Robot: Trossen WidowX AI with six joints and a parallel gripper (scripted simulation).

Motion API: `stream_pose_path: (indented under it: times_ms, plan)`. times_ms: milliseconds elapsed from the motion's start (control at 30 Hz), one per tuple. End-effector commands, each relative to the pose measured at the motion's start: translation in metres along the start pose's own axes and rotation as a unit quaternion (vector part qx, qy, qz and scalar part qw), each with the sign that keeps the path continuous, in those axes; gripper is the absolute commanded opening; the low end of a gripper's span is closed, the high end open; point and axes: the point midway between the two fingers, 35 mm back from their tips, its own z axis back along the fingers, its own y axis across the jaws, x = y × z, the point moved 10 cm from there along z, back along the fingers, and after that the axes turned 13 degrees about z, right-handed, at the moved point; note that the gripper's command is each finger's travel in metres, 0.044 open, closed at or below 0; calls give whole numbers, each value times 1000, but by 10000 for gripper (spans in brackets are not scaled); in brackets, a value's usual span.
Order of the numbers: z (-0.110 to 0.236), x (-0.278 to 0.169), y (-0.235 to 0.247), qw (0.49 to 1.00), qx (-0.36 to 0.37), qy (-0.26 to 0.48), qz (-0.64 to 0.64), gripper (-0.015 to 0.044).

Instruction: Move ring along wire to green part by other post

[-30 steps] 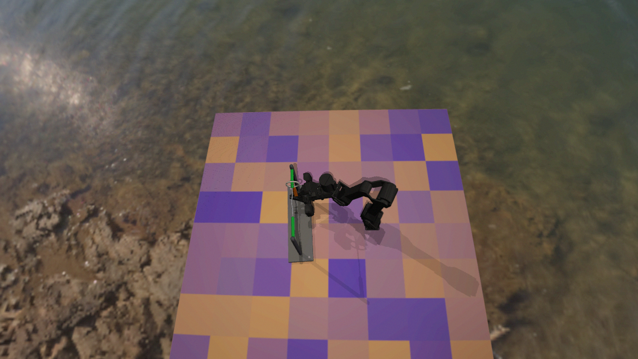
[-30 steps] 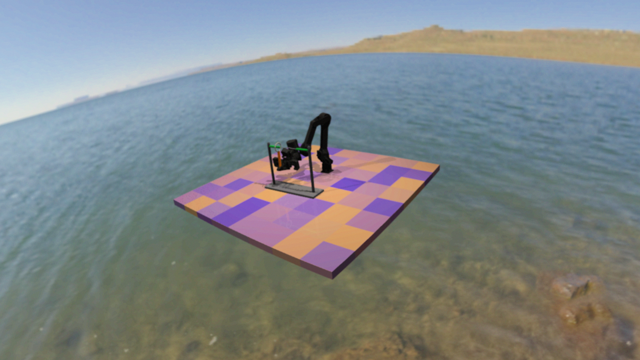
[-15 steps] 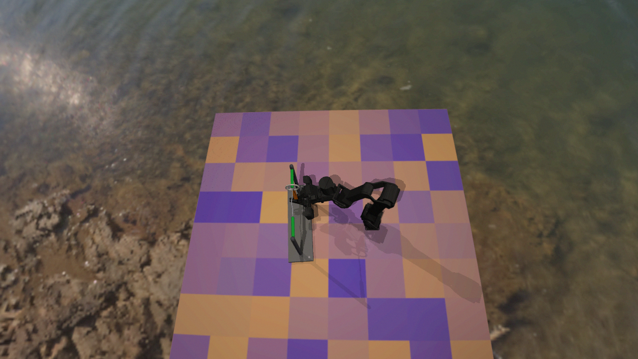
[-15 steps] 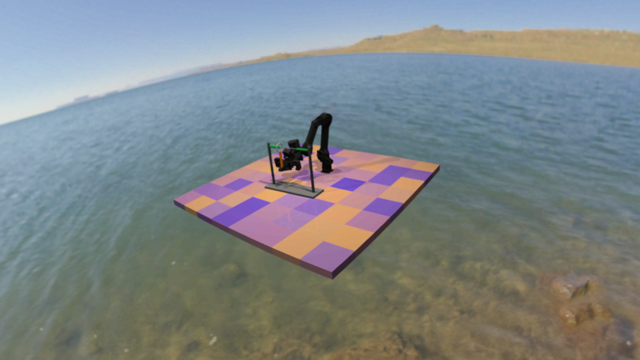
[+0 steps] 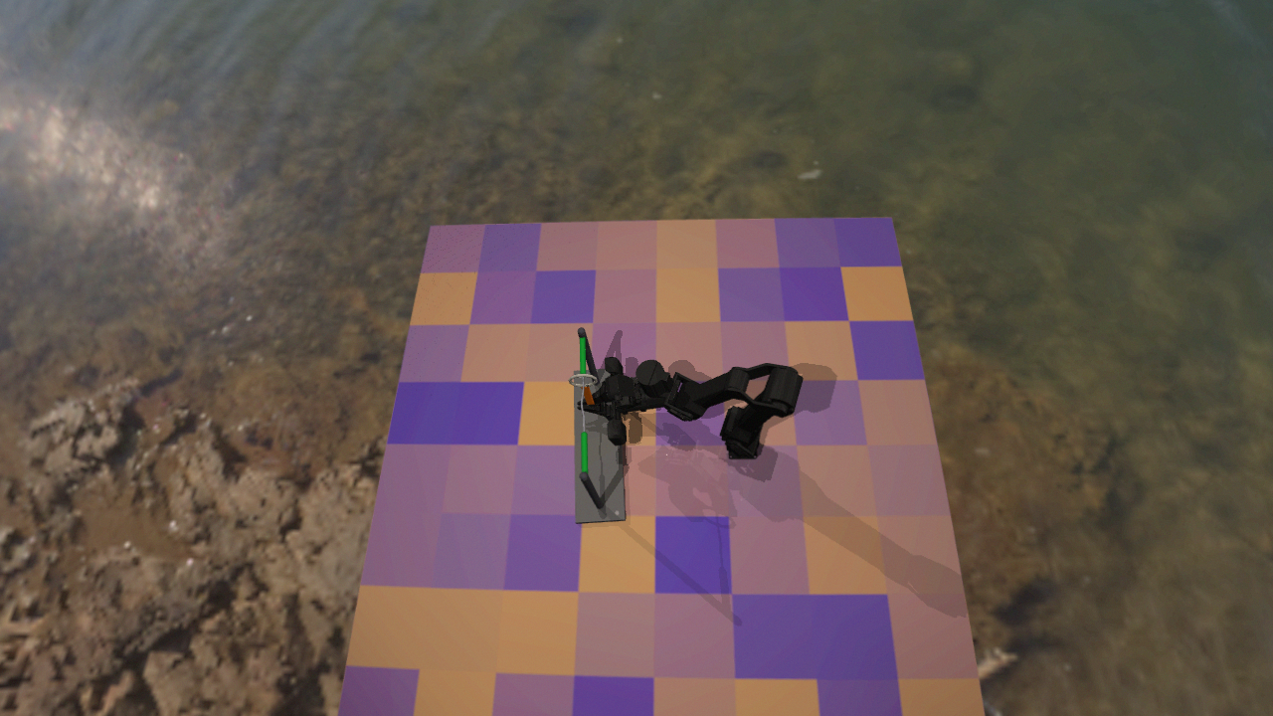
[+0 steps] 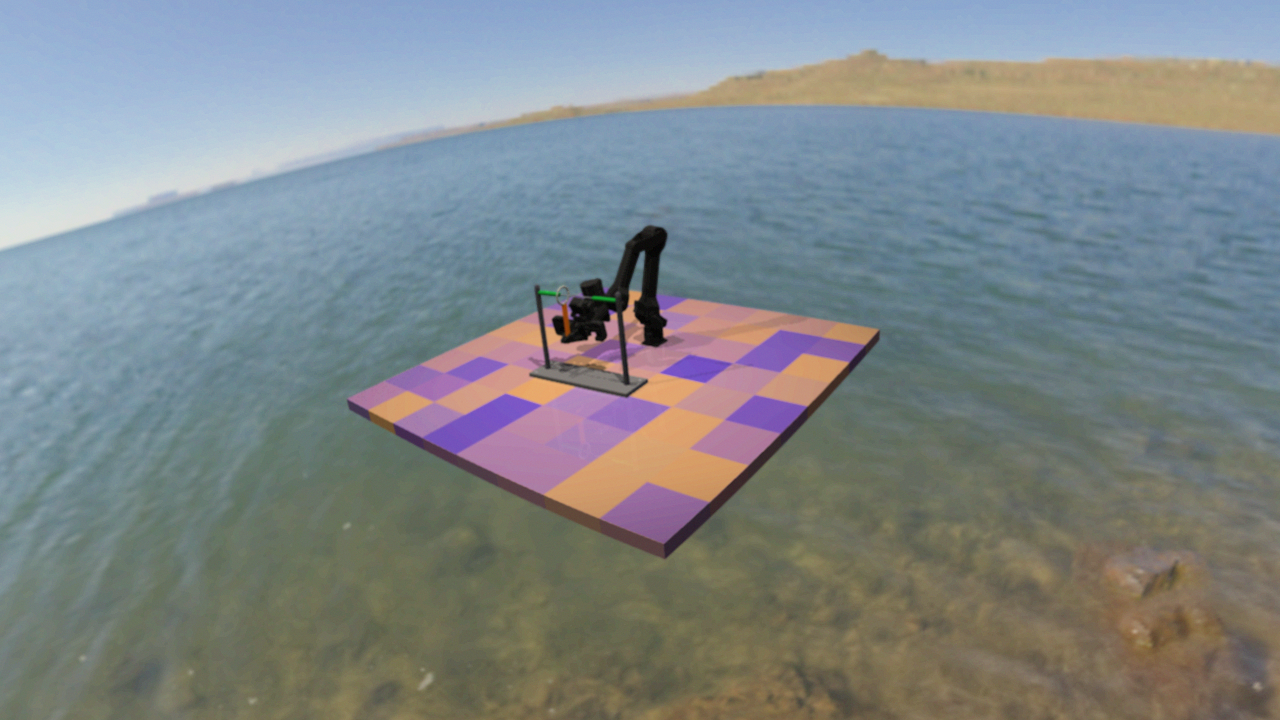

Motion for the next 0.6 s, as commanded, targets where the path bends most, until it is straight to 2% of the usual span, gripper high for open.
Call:
stream_pose_path:
  times_ms: [0, 567]
  plan:
    - [1, 2, 6, 1000, -2, -1, -6, -150]
    - [0, 10, 34, 999, -16, 3, -45, -150]
